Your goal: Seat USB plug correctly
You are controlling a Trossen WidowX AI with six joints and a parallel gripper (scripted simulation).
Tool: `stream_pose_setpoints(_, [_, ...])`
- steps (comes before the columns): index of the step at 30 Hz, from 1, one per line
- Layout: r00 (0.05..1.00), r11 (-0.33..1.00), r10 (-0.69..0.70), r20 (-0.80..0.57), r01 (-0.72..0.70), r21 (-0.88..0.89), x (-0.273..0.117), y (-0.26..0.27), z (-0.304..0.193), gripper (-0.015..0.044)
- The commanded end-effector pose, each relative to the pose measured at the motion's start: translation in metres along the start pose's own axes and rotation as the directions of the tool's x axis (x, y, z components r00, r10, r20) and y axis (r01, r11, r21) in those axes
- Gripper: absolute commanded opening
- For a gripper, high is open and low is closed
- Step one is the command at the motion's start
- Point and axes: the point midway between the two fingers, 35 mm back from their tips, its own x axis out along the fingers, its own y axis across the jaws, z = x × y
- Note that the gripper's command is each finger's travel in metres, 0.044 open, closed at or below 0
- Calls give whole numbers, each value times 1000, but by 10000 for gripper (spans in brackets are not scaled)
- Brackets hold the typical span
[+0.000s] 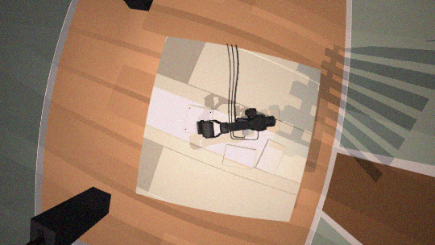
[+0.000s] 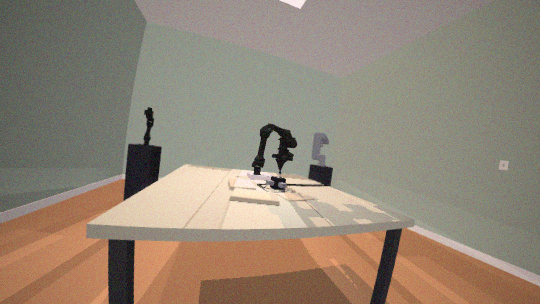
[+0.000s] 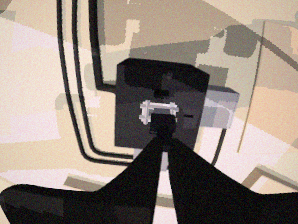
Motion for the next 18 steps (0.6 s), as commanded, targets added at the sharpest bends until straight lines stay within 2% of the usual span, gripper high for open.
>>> stream_pose_setpoints(1, [1000, 1000, -1, -7, 2, 7, 1, 0, -1, 0])
stream_pose_setpoints(18, [1000, 1000, -1, -16, 1, 13, 3, 0, -2, 0])
